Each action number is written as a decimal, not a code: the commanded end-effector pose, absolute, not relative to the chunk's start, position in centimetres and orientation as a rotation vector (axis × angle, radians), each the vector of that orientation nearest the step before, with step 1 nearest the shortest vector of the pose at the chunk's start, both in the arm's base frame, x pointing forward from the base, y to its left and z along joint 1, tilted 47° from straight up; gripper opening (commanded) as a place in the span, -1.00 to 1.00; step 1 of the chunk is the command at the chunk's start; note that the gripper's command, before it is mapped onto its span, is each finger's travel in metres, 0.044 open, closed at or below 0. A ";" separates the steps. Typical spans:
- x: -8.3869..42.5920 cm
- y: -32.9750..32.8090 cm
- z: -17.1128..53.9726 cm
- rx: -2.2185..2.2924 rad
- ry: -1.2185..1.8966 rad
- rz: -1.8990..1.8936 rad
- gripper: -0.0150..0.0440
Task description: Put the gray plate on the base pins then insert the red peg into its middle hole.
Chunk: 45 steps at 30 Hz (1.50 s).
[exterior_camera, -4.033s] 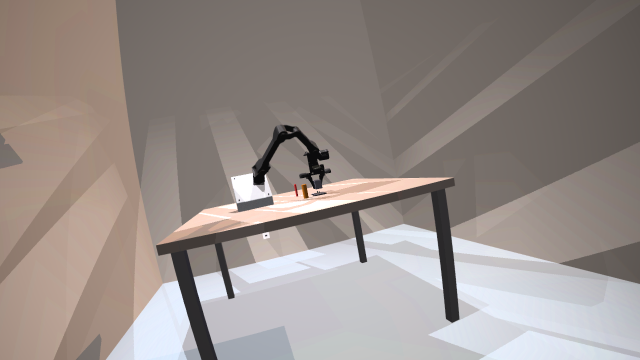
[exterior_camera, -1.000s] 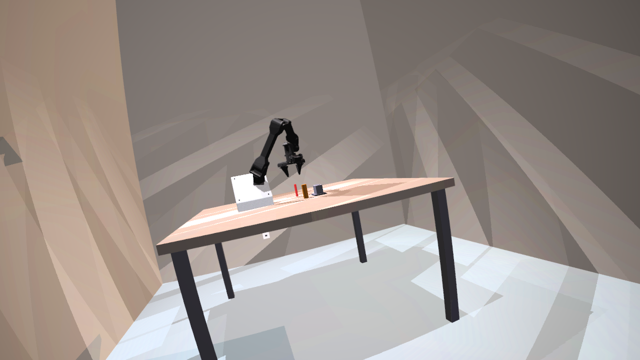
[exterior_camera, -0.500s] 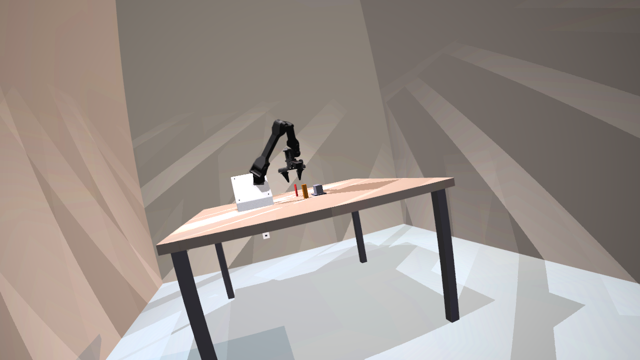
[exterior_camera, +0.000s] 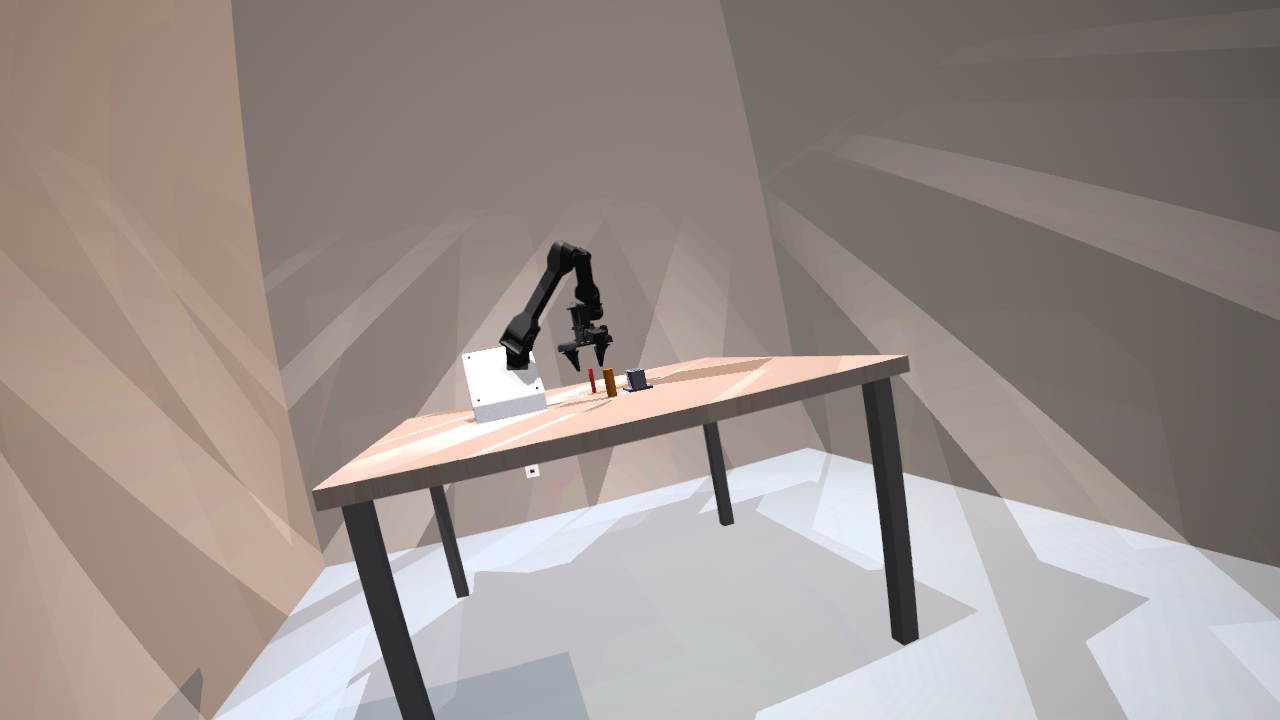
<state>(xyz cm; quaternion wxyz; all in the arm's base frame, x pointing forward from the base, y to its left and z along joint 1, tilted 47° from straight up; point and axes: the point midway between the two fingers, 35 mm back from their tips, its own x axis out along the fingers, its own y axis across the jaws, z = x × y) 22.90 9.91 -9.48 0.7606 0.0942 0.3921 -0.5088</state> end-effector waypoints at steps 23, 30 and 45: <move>23.4 7.0 -12.0 0.195 0.849 -1.107 0.82; 23.4 7.0 -12.0 0.195 0.849 -1.107 0.20; 23.4 7.0 -12.0 0.195 0.849 -1.107 -0.49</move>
